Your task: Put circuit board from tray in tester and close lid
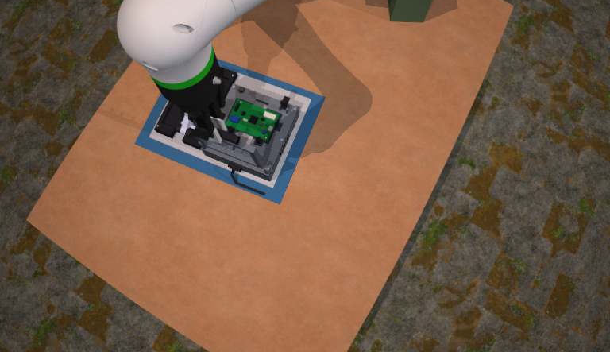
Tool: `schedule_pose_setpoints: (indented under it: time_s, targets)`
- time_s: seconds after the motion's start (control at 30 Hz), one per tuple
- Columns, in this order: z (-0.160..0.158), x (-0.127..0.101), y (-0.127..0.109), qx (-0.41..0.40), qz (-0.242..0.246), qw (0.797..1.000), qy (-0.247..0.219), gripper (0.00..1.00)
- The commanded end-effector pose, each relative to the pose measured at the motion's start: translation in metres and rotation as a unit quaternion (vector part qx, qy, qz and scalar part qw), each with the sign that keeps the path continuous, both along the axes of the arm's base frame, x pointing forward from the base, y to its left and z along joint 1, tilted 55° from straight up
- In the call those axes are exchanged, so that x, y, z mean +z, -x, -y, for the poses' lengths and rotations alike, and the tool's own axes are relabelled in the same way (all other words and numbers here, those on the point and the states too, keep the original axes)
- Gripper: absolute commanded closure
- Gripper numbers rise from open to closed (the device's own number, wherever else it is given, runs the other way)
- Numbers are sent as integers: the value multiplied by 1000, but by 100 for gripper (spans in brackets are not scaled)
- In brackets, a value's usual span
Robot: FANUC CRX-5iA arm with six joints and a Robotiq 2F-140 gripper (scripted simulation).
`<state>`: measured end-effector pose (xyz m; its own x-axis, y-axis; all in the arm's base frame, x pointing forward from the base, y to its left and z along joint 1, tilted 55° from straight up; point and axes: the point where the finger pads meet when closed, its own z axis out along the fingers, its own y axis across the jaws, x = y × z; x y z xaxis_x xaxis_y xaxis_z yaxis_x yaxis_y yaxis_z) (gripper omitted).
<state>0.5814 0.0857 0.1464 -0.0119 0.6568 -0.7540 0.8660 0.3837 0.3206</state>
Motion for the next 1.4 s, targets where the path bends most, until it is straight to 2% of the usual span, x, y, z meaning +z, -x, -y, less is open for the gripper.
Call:
schedule_pose_setpoints:
  time_s: [0.0, 1.37]
  targets:
    - [1, -1, 4, 0, 0, 1000, 0, 100]
    - [30, -25, 53, 0, 0, 1000, 0, 100]
